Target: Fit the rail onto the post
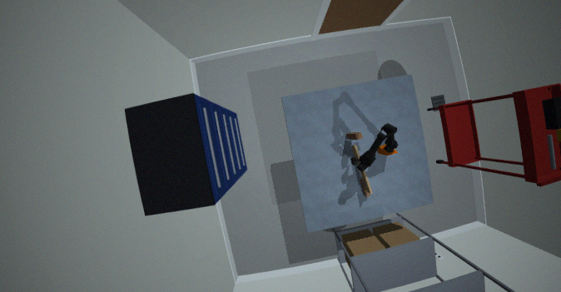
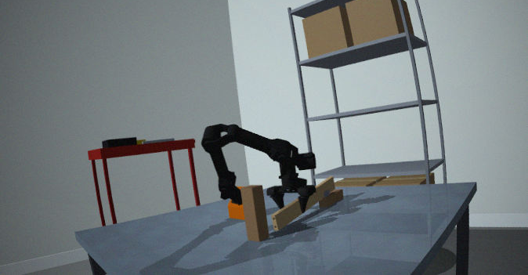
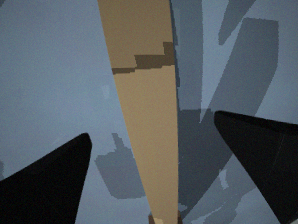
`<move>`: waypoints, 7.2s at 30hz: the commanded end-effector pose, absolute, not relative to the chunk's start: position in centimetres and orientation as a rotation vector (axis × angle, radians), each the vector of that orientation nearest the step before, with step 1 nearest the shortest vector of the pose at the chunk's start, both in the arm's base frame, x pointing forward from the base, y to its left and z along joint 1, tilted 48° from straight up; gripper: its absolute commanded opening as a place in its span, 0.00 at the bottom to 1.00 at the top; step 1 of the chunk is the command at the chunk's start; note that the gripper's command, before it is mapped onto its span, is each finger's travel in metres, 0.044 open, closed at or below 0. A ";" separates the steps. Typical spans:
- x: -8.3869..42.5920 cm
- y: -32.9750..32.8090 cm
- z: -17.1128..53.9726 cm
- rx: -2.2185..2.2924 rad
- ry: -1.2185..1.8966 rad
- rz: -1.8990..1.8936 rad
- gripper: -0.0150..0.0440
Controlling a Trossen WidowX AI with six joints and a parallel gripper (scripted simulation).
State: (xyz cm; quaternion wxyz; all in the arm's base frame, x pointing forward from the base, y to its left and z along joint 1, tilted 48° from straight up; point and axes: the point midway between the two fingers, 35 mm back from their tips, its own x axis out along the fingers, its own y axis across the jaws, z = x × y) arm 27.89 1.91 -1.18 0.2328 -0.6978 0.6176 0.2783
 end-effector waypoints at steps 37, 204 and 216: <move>27.8 0.9 -2.1 -1.926 1.703 0.766 0.25; 27.6 3.6 0.1 -1.925 1.702 0.767 0.25; 27.6 3.5 0.0 -1.925 1.702 0.767 0.25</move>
